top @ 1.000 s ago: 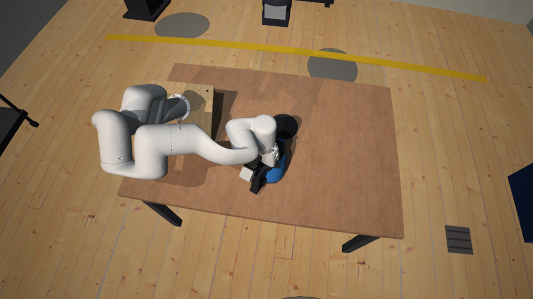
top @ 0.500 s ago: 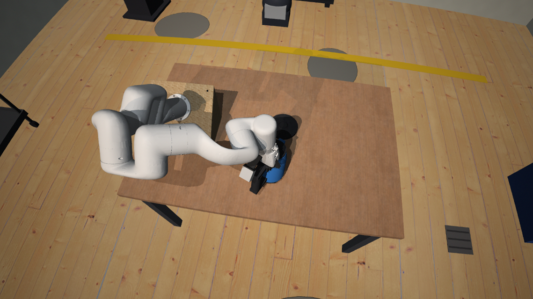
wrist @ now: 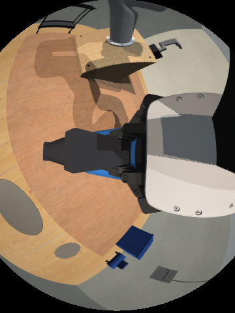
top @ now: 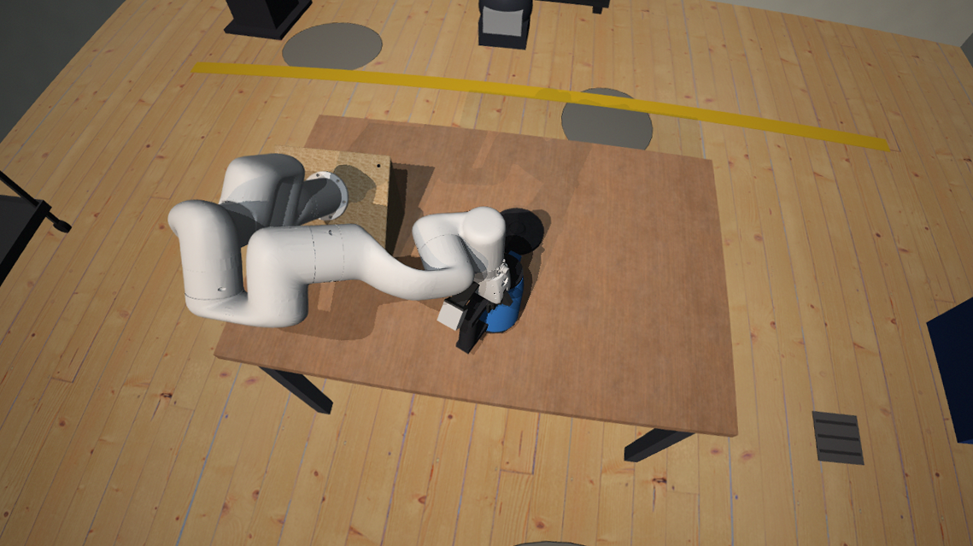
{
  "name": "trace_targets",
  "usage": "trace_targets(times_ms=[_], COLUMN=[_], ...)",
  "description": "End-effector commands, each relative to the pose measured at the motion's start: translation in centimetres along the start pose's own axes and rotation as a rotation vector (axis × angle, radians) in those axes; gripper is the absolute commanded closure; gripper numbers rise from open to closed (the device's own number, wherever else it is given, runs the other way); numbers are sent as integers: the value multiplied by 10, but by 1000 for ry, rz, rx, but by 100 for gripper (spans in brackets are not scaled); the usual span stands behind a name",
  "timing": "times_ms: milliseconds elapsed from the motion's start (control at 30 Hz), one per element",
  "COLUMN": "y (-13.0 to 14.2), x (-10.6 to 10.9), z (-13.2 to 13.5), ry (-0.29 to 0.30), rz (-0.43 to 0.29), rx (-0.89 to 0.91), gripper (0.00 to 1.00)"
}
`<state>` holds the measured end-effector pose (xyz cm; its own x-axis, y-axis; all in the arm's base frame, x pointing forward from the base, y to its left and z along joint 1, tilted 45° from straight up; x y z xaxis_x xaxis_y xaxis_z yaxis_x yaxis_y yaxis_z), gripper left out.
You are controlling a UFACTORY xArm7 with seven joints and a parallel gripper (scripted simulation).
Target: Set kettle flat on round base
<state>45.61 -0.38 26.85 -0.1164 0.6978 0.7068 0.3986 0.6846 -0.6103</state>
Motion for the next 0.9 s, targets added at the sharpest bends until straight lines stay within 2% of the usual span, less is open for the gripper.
trace_targets(times_ms=[0,633,867], y=[3,25,41], x=[2,2,2], z=[1,11,19], ry=[-5,-5,-5], rz=[-3,-3,-3], rx=[0,0,0], gripper=[100,100,100])
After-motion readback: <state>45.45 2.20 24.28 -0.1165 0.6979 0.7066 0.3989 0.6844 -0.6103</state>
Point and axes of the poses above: the point where the finger pads meet when closed, its own x axis back along the fingers, its own z axis across the jaws, y = z × x, the point moved 9 cm from there along x, back along the fingers, and after that the axes turned 7 degrees about -x, right-handed, at the moved point
